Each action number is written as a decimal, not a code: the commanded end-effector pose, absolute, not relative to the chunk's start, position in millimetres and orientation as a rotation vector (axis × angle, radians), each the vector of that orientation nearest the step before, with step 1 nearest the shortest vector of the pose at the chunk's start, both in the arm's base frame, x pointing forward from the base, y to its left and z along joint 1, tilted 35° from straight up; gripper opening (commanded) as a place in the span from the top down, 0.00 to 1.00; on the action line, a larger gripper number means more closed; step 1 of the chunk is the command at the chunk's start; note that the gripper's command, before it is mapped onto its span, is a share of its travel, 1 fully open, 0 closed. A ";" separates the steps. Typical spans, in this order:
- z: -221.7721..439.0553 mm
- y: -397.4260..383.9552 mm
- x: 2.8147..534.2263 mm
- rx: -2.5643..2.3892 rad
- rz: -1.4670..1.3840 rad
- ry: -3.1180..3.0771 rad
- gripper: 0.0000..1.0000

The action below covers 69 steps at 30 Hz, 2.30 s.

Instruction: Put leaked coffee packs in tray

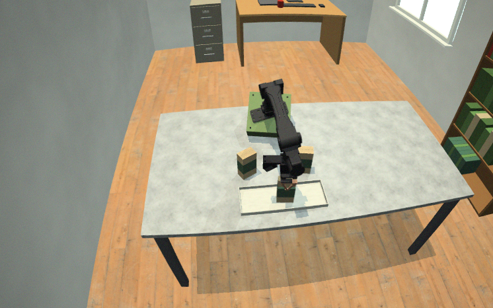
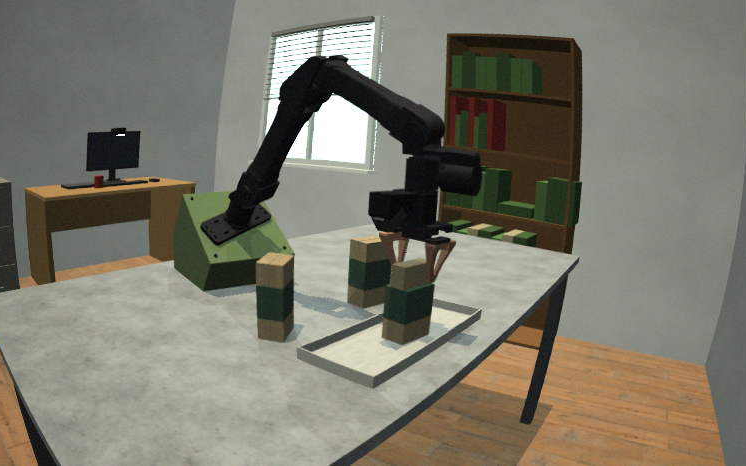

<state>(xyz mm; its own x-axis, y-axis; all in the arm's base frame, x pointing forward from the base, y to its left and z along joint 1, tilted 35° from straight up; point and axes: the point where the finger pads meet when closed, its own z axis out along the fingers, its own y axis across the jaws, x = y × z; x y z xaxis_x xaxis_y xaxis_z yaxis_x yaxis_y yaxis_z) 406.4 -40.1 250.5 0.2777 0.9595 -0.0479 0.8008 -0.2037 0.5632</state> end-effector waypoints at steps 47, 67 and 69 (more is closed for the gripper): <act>304.0 4.5 350.7 1.657 0.290 1.953 0.23; 279.1 41.9 328.2 0.937 0.034 2.377 0.23; 274.9 47.5 324.0 0.805 -0.009 2.427 0.23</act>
<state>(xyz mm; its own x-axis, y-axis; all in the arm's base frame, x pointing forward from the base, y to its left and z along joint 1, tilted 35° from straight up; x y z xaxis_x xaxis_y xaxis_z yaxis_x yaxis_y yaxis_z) 330.8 43.6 267.8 -0.5844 0.6645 -0.4657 0.6562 0.7246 0.2105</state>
